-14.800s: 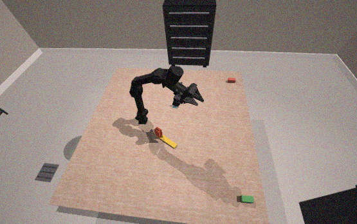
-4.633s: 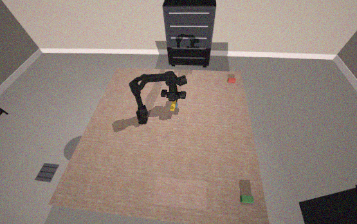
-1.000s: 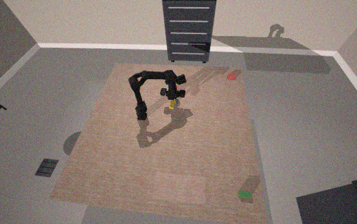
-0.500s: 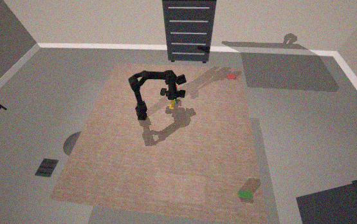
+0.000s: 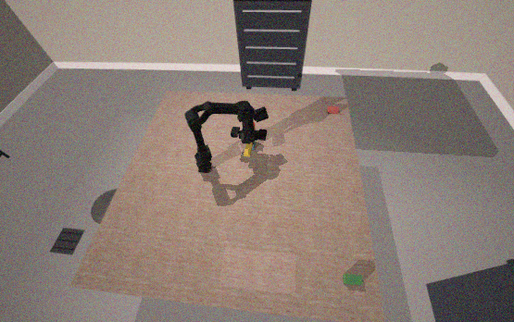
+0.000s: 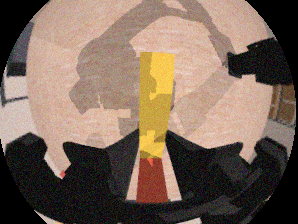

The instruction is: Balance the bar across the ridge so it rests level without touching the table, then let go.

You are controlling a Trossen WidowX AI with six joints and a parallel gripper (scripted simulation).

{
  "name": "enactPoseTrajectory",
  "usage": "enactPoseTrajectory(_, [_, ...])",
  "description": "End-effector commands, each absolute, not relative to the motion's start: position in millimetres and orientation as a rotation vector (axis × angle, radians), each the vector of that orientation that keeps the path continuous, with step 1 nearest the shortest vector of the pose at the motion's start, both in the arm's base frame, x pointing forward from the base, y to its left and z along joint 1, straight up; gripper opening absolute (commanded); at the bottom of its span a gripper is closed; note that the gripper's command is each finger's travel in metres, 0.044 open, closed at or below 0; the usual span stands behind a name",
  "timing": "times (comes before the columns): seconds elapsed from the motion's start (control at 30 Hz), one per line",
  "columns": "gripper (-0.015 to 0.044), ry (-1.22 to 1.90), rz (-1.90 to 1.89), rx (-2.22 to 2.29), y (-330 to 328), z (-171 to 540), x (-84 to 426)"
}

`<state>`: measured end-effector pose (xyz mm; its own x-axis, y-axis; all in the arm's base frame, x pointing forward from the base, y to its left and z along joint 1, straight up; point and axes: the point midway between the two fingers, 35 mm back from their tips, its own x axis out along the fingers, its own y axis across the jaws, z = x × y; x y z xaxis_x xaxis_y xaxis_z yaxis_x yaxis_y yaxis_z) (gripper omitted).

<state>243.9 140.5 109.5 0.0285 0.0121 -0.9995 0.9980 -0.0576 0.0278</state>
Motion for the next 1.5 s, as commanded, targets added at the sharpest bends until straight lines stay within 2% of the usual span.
enactPoseTrajectory(0.0, [0.0000, 1.173, -1.229, 1.277, 141.0, 107.4, 243.3])
enactPoseTrajectory(1.47, [0.0000, 1.173, -1.229, 1.277, 140.4, 103.7, 243.1])
